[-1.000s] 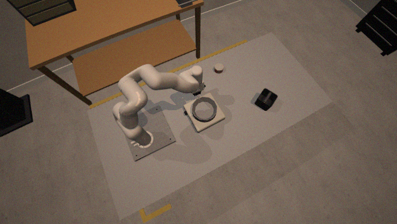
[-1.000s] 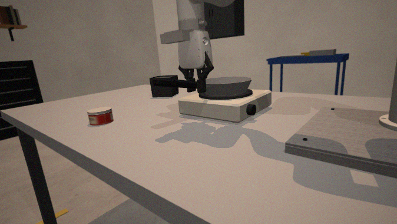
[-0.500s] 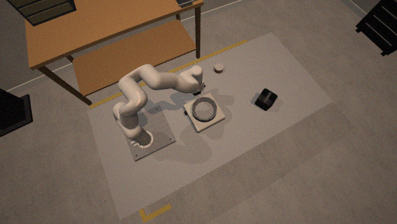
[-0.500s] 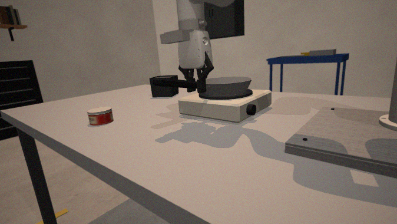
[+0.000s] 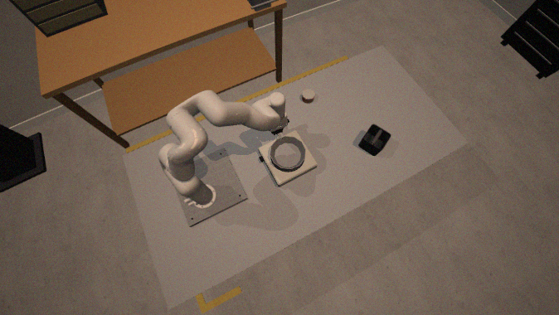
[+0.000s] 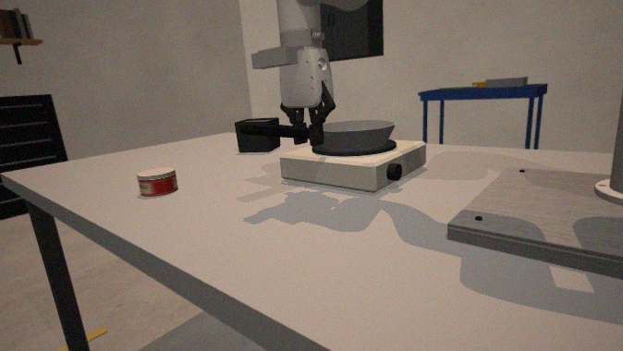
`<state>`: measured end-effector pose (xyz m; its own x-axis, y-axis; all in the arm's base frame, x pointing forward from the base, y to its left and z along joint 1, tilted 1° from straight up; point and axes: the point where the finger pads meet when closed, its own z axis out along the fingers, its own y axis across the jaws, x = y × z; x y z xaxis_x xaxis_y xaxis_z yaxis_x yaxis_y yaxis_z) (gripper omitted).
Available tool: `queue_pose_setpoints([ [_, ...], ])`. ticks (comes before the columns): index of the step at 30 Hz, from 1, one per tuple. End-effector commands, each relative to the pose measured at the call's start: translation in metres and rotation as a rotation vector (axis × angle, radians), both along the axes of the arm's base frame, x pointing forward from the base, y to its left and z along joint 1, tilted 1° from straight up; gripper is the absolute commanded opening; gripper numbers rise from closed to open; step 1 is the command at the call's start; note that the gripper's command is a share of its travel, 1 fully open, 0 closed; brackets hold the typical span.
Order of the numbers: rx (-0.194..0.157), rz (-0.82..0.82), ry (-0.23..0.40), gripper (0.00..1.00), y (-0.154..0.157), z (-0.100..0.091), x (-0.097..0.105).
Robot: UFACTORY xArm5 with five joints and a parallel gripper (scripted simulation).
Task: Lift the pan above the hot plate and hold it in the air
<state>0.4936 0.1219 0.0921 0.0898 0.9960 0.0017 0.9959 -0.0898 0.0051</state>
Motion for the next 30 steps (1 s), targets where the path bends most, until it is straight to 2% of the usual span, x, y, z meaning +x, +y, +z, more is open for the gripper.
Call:
queue_pose_setpoints([
  [1, 0.001, 0.000, -0.004, 0.00, 0.0003, 0.0022, 0.0013],
  [30, 0.001, 0.000, -0.004, 0.00, 0.0002, 0.0119, 0.0011],
])
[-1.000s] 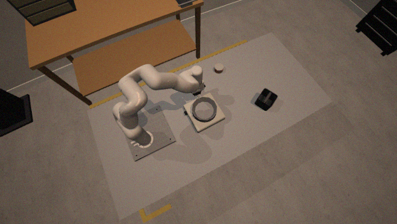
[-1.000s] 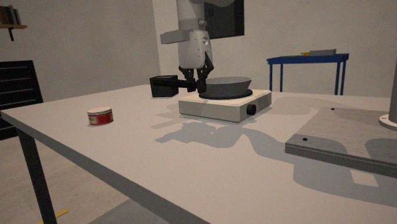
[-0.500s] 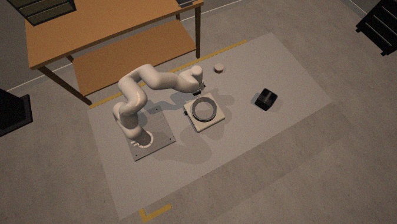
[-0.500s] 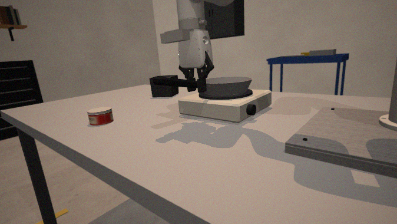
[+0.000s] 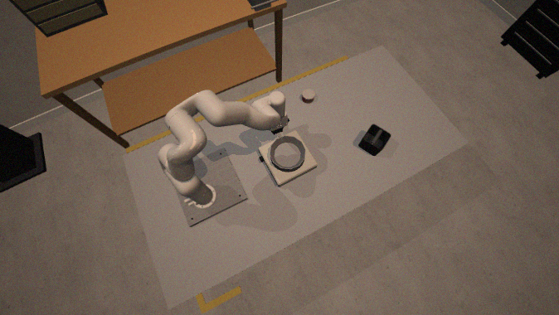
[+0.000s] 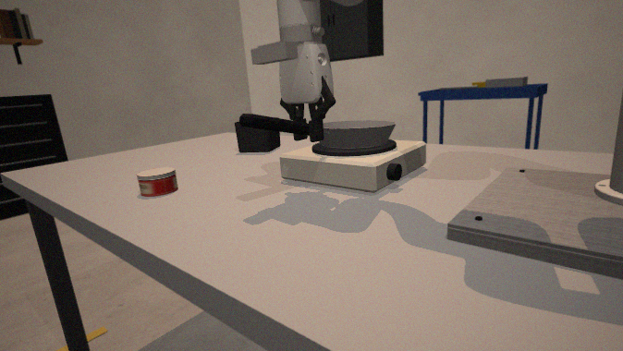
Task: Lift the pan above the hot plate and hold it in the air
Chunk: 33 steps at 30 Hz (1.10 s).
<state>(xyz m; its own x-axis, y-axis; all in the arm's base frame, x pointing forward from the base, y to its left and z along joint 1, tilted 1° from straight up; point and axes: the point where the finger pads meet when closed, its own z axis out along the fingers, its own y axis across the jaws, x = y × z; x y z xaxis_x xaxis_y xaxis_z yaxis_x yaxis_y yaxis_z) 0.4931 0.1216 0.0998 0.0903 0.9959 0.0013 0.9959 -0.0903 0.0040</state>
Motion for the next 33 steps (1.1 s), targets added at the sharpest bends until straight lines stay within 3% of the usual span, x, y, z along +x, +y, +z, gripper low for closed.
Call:
queue_pose_setpoints([
  [1, 0.001, 0.000, -0.005, 0.00, 0.000, 0.005, 0.002],
  [33, 0.001, 0.000, -0.006, 0.00, 0.000, 0.035, -0.001],
])
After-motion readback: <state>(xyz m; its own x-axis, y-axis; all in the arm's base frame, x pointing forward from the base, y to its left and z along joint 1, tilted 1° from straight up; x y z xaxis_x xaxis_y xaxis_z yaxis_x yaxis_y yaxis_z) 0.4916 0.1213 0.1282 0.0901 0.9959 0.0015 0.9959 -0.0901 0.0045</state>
